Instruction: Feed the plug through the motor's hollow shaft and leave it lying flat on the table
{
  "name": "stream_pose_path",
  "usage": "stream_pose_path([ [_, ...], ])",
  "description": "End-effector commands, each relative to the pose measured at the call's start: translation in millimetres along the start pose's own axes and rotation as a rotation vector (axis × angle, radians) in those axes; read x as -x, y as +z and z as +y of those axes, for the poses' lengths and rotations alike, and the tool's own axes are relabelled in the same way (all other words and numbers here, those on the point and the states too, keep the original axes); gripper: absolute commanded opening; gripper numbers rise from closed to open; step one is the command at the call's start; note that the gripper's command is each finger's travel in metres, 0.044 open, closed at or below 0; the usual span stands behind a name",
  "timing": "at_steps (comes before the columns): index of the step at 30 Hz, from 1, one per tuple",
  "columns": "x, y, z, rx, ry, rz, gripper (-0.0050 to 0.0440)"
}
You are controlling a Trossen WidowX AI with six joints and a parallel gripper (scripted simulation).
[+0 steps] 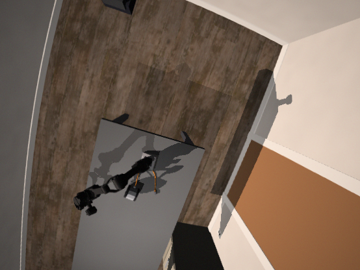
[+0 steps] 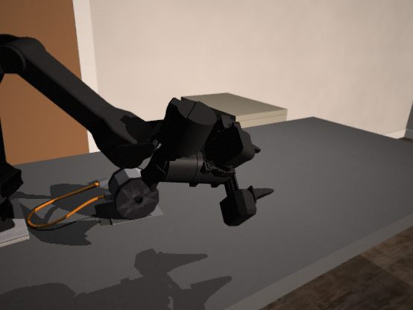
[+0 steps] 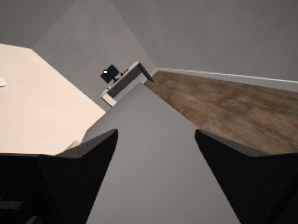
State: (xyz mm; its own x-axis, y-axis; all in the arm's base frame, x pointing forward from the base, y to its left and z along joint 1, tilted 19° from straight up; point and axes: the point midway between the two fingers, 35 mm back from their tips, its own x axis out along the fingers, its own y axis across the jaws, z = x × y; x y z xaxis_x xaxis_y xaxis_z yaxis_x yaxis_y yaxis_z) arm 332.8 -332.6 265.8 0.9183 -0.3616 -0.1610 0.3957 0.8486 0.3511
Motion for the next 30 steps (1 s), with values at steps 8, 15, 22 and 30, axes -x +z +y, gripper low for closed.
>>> stream_pose_path([
  [8,-40,-95,94,-0.050,0.060,0.259,0.0184],
  [15,-41,-166,159,-0.022,0.085,0.447,0.0160],
  [22,-14,-244,225,0.076,0.103,0.650,0.0160],
  [30,53,-333,285,0.304,0.114,0.869,0.0160],
])
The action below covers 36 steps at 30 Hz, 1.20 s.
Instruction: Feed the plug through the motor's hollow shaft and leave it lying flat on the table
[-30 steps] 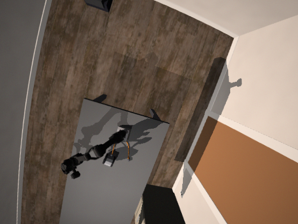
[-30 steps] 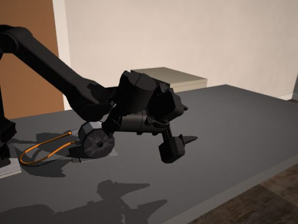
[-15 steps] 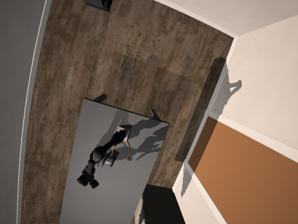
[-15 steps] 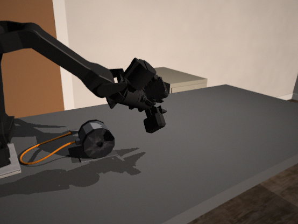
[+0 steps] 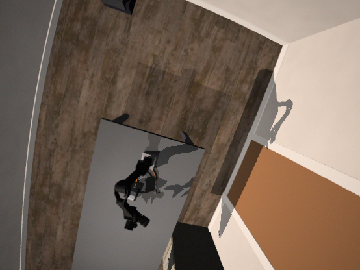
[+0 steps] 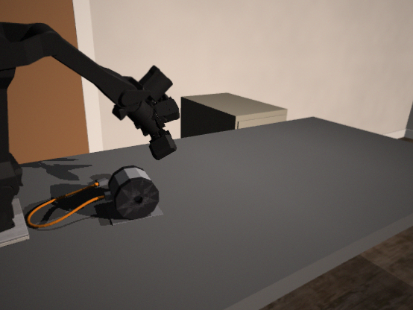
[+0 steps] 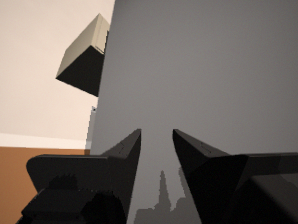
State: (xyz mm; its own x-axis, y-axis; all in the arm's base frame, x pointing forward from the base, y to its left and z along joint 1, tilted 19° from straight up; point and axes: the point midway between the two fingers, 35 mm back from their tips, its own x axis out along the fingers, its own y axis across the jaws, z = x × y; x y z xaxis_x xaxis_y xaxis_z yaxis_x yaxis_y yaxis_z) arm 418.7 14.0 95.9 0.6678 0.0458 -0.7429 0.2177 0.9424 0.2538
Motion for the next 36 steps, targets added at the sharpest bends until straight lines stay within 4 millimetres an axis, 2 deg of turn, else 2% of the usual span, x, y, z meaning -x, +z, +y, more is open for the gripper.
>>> stream_pose_path([
  [1,-7,-66,32,0.128,-0.059,0.156,0.0160],
  [3,-7,-66,32,0.128,-0.059,0.156,0.0160],
  [6,-5,-131,25,0.277,-0.178,0.326,0.0160],
  [8,-2,-156,21,0.351,-0.226,0.381,0.0160],
  [14,19,-201,1,0.562,-0.382,0.576,0.0160],
  [26,19,-202,1,0.568,-0.386,0.581,0.0160],
  [36,10,-209,-7,0.568,-0.386,0.581,0.0160],
])
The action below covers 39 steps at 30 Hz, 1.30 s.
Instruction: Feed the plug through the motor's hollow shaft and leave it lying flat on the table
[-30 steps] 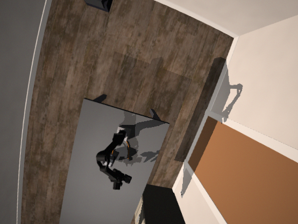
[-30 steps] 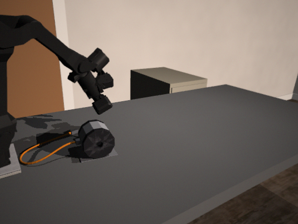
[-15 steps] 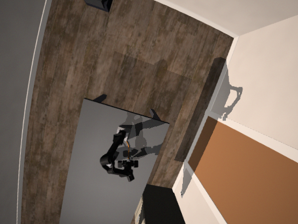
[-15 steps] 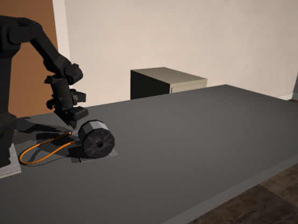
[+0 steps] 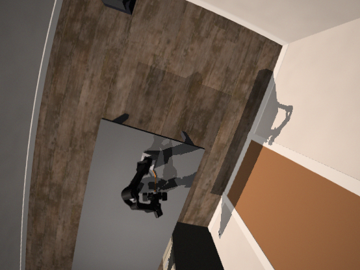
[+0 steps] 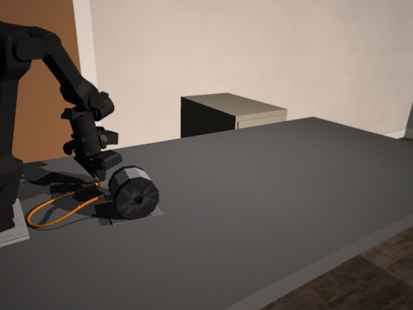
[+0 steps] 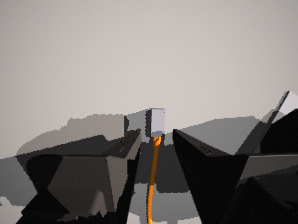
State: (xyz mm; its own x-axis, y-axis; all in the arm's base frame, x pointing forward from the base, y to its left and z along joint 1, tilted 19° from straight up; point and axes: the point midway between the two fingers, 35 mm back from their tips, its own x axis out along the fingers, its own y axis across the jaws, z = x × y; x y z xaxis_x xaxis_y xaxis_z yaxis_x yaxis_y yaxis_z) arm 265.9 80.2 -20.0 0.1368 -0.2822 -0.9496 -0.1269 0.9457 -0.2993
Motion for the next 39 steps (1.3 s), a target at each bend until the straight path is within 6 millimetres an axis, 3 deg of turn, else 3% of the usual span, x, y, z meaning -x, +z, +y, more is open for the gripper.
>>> stream_pose_path([
  [1,-7.9,-5.2,-0.9,0.010,-0.008,0.016,0.0160],
  [14,-11.9,-6.1,-1.0,0.010,-0.008,0.016,0.0160],
  [16,-9.8,-4.4,-0.5,0.003,-0.004,0.010,0.0129],
  [35,-9.8,-4.4,-0.5,0.003,-0.004,0.010,0.0029],
  [36,-9.3,-4.3,-0.5,0.003,-0.004,0.010,0.0005],
  [39,-2.4,-2.6,-0.3,0.004,-0.004,0.011,0.0000],
])
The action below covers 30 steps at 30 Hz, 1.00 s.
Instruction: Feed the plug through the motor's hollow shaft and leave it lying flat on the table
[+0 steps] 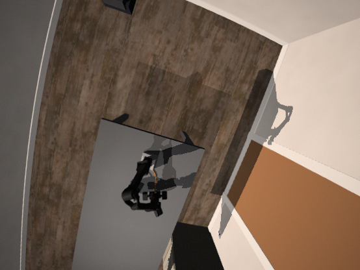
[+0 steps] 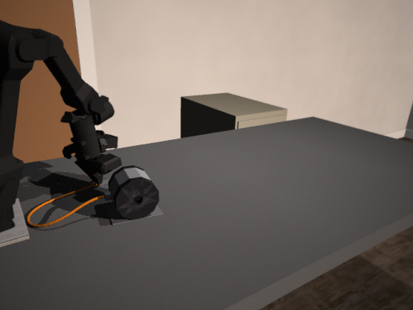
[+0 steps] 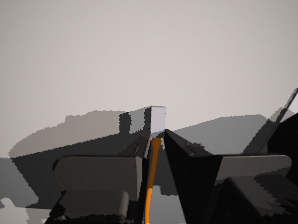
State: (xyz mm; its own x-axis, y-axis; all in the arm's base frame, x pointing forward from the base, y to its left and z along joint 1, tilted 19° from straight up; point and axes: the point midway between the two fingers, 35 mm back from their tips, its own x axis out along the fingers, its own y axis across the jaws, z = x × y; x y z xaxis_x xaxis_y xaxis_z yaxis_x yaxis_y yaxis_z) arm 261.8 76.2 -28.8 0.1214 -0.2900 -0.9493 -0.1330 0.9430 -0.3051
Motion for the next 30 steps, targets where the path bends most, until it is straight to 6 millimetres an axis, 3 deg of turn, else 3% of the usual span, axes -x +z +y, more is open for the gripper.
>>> stream_pose_path([
  [1,10,3,0,-0.002,0.001,-0.005,0.0000],
  [11,42,8,0,0.002,-0.002,-0.001,0.0000],
  [18,40,8,-6,-0.007,0.018,0.013,0.0000],
  [26,41,19,-30,-0.500,-0.028,0.065,0.0000],
  [30,45,26,-30,-0.456,-0.003,0.045,0.0000],
])
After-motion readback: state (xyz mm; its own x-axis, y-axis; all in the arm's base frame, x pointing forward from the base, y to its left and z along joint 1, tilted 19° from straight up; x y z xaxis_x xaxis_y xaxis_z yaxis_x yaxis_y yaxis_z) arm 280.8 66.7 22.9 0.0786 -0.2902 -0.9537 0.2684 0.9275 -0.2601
